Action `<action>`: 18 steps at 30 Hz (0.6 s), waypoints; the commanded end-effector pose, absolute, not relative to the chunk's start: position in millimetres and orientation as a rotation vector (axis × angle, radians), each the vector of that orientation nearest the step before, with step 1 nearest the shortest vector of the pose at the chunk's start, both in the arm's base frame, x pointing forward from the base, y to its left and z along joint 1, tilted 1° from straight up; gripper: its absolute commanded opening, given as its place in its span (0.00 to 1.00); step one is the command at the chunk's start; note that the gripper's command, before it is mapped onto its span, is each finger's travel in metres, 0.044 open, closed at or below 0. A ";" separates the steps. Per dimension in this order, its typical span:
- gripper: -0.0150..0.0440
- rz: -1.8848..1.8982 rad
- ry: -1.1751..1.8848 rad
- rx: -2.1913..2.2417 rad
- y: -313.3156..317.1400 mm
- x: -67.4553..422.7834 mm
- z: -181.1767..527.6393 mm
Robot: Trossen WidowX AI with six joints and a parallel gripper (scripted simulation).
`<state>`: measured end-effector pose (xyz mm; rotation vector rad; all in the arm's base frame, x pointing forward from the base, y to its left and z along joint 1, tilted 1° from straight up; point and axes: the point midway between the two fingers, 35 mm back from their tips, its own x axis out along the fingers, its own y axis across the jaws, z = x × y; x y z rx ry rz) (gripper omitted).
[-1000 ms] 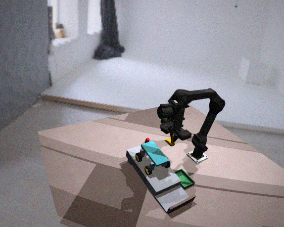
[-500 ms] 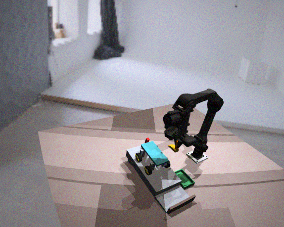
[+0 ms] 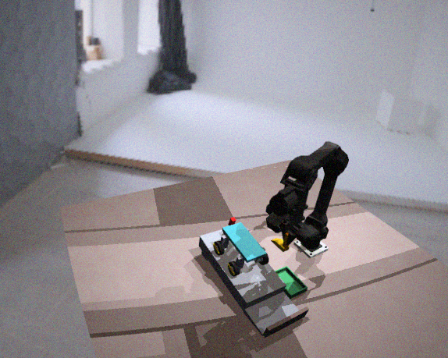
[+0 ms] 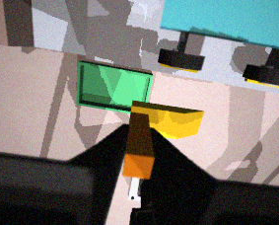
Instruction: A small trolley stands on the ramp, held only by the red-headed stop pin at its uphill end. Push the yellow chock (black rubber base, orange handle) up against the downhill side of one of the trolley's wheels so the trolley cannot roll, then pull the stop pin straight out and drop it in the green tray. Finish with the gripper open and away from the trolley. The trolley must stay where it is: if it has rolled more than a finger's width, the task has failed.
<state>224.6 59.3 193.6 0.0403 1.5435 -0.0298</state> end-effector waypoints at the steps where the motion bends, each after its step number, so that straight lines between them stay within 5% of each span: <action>1: 0.25 -0.033 1.547 0.039 74.2 230.4 191.8; 18: 0.25 -0.075 1.549 0.000 127.7 247.7 187.1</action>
